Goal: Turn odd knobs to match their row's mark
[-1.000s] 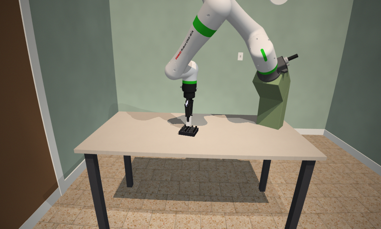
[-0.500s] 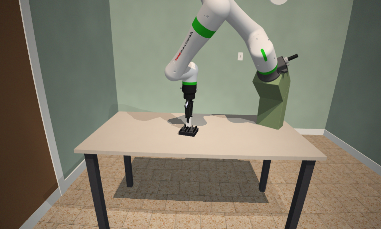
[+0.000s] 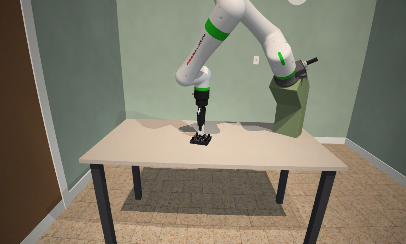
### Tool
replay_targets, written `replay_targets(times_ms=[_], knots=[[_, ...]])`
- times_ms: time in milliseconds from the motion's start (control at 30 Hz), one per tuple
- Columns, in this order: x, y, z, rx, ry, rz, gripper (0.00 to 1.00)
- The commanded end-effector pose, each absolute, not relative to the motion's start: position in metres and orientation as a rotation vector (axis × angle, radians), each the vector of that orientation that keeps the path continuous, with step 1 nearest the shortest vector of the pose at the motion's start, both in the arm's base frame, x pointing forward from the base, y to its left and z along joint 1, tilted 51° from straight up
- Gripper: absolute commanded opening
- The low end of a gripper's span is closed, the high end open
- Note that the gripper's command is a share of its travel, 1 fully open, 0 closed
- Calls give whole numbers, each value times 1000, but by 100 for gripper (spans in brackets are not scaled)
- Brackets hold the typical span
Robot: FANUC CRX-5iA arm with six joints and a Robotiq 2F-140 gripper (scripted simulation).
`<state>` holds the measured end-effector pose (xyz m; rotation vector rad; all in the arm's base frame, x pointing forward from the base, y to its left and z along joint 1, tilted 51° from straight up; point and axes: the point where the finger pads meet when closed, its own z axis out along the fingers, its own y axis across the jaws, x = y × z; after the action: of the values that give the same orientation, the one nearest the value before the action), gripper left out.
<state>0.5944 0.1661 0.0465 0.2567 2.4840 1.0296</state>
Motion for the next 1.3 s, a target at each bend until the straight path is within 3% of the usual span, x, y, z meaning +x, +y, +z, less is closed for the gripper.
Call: replay_targets(times_ms=[0, 633, 667, 1267], knots=[[594, 166, 47, 257, 2484, 1029, 12], [594, 166, 47, 257, 2484, 1029, 12], [594, 166, 47, 257, 2484, 1029, 5], [594, 166, 47, 257, 2484, 1029, 5]])
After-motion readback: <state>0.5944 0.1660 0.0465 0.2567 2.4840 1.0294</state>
